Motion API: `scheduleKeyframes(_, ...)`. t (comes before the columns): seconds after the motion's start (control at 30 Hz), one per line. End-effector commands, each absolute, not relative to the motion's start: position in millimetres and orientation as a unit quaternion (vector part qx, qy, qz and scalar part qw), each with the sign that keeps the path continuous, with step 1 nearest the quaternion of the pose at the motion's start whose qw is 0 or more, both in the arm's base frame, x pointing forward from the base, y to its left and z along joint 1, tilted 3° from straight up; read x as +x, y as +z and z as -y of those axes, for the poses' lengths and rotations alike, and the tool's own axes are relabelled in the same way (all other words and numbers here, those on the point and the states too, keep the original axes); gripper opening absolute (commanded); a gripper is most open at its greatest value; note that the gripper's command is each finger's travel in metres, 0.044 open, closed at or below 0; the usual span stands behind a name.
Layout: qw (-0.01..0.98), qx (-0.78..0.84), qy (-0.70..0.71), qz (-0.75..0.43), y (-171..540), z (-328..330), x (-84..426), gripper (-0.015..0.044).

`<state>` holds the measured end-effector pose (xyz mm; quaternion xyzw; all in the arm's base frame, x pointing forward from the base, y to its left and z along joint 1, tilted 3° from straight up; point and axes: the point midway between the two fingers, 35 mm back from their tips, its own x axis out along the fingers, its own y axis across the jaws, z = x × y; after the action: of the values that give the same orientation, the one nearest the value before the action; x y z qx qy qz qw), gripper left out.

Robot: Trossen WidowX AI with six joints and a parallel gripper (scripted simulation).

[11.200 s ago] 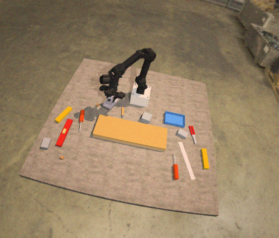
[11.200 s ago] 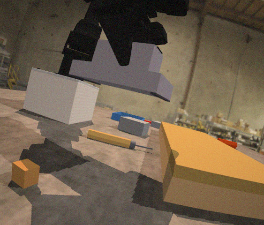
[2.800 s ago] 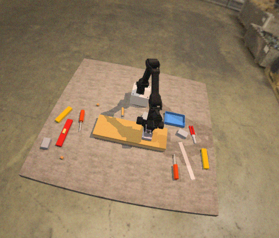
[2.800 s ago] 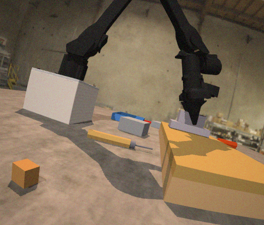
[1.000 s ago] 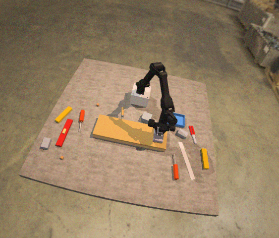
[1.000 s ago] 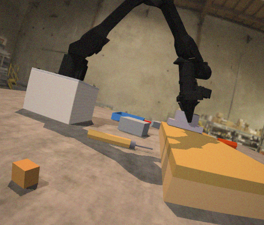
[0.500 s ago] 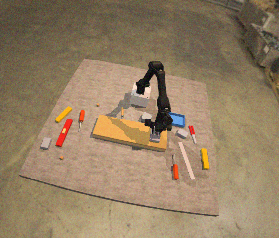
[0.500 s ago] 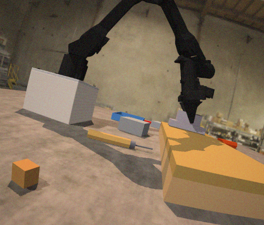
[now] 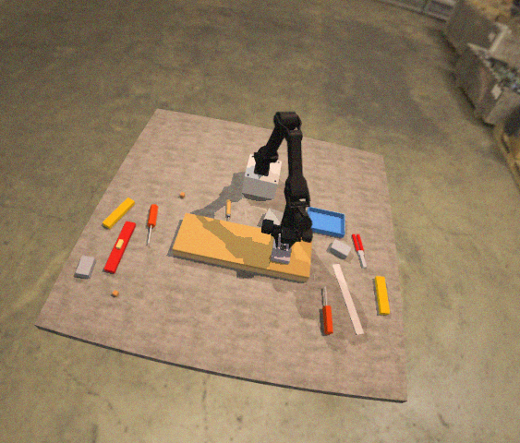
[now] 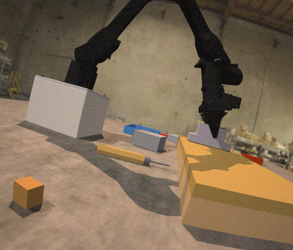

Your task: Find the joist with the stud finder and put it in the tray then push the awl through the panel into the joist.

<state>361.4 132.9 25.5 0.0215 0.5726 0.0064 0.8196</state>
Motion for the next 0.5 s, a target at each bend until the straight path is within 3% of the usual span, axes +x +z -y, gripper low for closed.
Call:
scheduleKeyframes(0.0,0.818,0.02,0.006,-0.574,24.2,-124.1,359.3,0.0)
scheduleKeyframes(0.47,0.819,0.019,0.005,-0.574,22.9,-96.2,358.9,0.0)
